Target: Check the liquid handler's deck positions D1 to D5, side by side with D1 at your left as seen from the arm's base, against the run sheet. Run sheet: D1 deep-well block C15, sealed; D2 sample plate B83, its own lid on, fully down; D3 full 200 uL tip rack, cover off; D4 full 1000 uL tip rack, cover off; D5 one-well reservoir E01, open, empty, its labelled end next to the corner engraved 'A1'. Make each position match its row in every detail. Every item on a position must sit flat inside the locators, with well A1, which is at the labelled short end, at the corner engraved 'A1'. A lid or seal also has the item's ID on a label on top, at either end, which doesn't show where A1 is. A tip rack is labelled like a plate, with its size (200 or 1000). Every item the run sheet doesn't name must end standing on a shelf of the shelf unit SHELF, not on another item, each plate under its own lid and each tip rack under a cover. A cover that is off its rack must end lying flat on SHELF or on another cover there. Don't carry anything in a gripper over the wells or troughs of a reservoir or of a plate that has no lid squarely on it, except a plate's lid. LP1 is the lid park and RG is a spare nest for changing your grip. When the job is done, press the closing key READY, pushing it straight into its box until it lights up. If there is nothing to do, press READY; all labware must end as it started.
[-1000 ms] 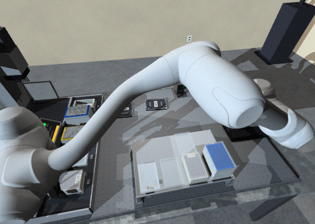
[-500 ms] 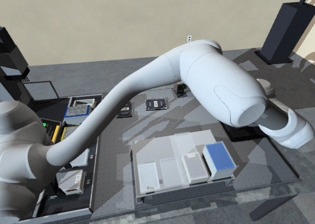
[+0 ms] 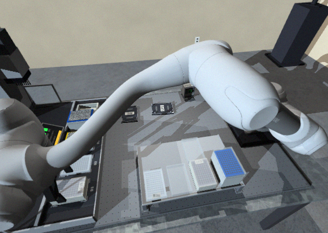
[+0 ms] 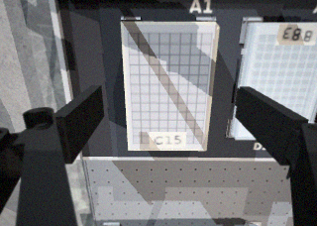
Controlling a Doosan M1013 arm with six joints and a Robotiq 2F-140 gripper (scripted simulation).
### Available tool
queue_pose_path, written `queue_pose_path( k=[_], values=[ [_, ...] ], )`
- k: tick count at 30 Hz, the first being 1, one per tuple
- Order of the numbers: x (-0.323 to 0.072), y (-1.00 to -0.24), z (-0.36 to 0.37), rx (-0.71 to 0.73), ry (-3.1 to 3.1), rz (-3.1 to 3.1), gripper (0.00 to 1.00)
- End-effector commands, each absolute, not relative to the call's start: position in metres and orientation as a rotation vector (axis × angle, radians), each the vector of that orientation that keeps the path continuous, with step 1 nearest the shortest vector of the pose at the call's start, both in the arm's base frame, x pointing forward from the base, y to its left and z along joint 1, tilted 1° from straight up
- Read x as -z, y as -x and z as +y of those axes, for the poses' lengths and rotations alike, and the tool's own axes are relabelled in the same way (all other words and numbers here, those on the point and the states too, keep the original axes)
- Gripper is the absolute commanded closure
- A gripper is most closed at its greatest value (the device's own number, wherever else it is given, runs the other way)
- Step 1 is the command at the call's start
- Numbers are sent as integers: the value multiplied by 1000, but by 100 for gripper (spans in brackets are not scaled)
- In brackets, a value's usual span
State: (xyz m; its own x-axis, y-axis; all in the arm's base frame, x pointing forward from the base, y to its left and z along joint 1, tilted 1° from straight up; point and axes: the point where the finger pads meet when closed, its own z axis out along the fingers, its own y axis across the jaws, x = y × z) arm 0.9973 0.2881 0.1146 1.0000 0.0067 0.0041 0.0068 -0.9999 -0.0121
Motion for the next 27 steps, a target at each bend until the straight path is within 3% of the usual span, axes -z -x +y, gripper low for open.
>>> queue_pose_path(
  k=[1, 27],
  values=[
    [-122, -998, 288, 9, 3128, -11, 21],
    [-162, -997, 288, 9, 3128, -11, 21]
  ],
)
